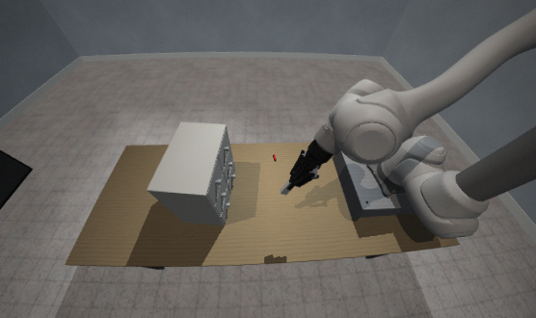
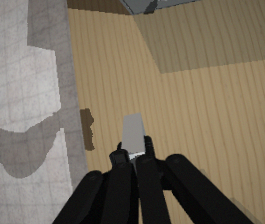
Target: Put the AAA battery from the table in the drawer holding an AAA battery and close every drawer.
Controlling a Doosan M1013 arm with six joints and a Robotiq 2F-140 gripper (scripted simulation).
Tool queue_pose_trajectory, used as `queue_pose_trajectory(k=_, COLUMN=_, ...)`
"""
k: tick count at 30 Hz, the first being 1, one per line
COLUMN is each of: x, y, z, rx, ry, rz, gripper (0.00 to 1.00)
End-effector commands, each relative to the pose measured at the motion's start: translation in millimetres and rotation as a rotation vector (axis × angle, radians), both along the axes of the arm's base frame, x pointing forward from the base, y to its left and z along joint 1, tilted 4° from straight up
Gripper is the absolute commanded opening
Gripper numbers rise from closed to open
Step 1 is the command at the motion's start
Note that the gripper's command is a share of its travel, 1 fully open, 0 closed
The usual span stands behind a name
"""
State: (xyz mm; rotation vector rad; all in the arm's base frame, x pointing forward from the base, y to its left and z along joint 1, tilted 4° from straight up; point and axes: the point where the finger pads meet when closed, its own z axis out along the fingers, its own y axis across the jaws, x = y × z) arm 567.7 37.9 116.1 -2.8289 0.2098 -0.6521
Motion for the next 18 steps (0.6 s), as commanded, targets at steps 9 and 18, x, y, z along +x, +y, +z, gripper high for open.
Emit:
queue_pose_trajectory(k=9, x=1.8, y=6.9, z=3.0, rx=-0.145, ry=0.471, rz=-0.051, gripper=0.0)
queue_pose_trajectory(k=18, x=1.8, y=6.9, z=3.0, rx=-0.179, ry=0.546, rz=-0.065, gripper=0.0)
